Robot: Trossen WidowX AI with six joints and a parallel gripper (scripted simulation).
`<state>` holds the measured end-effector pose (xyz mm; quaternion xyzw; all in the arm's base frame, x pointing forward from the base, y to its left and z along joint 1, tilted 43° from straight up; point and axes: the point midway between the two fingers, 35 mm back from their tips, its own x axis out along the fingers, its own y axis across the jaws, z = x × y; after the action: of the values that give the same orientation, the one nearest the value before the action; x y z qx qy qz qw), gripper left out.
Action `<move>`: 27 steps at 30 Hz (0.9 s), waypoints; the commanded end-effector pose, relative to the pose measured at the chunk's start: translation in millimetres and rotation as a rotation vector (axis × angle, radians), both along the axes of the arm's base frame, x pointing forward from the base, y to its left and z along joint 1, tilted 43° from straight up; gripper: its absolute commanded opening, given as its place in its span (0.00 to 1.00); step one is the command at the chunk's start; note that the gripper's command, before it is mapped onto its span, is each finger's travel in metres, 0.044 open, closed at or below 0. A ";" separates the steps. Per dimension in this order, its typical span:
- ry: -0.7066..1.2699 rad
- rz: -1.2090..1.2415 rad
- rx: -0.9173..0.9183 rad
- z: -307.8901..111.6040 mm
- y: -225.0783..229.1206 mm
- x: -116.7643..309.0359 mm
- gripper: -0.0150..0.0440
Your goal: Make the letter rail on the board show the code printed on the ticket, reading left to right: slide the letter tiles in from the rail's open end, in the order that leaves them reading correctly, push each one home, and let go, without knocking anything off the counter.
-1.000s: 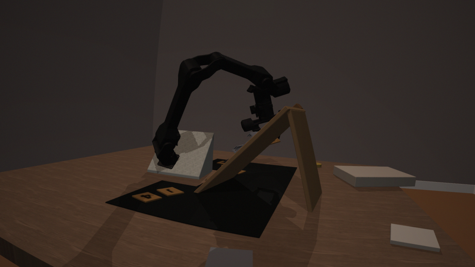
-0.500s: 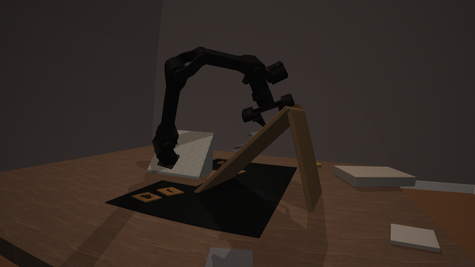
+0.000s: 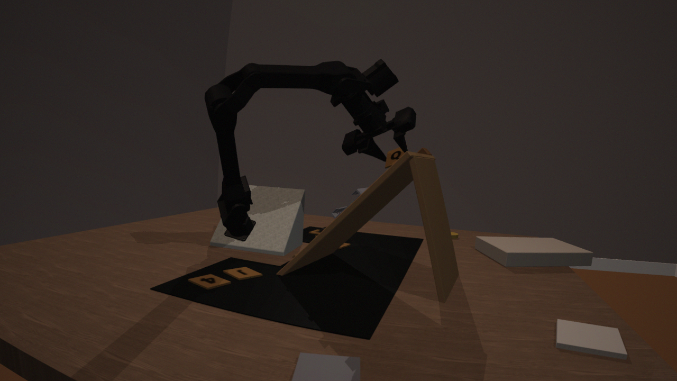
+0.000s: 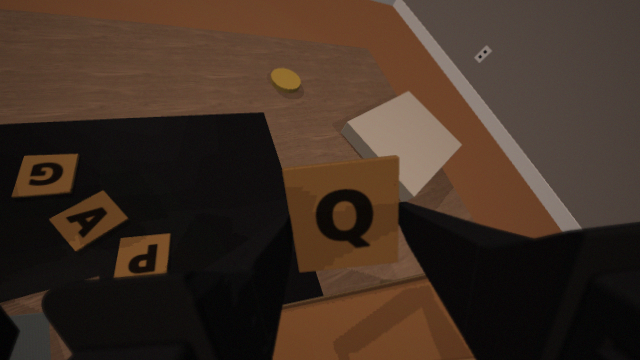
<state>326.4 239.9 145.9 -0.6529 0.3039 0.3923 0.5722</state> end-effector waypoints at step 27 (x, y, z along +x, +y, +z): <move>-0.367 -0.613 0.390 129.0 -152.7 -0.8 0.25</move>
<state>330.3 112.4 262.4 -0.4979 0.2970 0.1759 0.7956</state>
